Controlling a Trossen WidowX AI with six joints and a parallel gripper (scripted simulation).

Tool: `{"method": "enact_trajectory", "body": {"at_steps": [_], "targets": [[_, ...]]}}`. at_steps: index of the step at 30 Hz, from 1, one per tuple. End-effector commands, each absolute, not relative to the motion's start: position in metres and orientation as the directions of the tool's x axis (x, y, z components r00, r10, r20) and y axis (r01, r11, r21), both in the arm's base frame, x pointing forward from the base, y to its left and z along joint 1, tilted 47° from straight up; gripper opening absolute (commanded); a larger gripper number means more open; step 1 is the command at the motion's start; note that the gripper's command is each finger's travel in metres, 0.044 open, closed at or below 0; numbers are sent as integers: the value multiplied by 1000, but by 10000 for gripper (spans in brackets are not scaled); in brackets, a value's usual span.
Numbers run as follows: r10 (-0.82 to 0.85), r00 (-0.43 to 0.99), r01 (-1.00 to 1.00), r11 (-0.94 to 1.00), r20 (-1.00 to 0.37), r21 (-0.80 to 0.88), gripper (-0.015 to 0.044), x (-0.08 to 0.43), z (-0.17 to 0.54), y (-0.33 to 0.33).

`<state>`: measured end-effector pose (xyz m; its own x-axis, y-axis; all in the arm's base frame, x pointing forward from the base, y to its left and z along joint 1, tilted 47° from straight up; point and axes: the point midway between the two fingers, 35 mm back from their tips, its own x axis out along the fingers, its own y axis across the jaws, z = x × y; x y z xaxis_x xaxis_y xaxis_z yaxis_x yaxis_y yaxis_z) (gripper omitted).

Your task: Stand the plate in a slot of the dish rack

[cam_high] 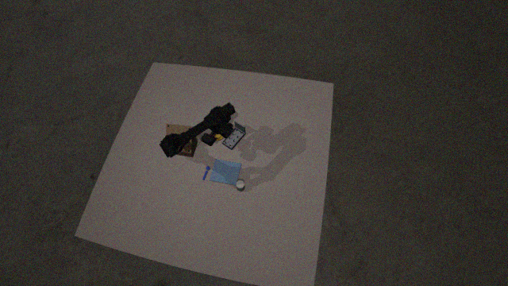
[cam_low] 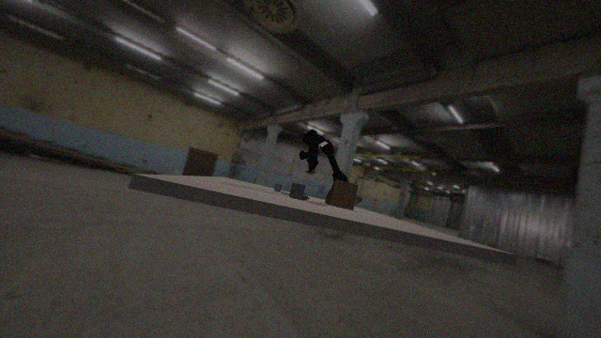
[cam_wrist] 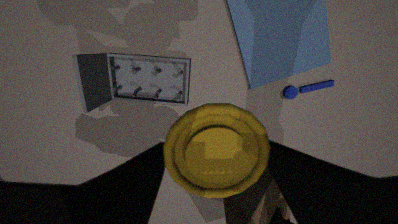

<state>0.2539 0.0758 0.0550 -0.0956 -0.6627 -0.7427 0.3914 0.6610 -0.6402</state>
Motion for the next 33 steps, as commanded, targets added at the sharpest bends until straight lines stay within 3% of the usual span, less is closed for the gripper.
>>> {"method": "enact_trajectory", "body": {"at_steps": [1,18,33], "targets": [[-611,-134,340,711,-780,-616,0,251,46,70],[-347,-233,113,918,-908,-380,0,247,6,53],[-94,-223,-91,993,-970,-75,0,247,-19,40]]}}
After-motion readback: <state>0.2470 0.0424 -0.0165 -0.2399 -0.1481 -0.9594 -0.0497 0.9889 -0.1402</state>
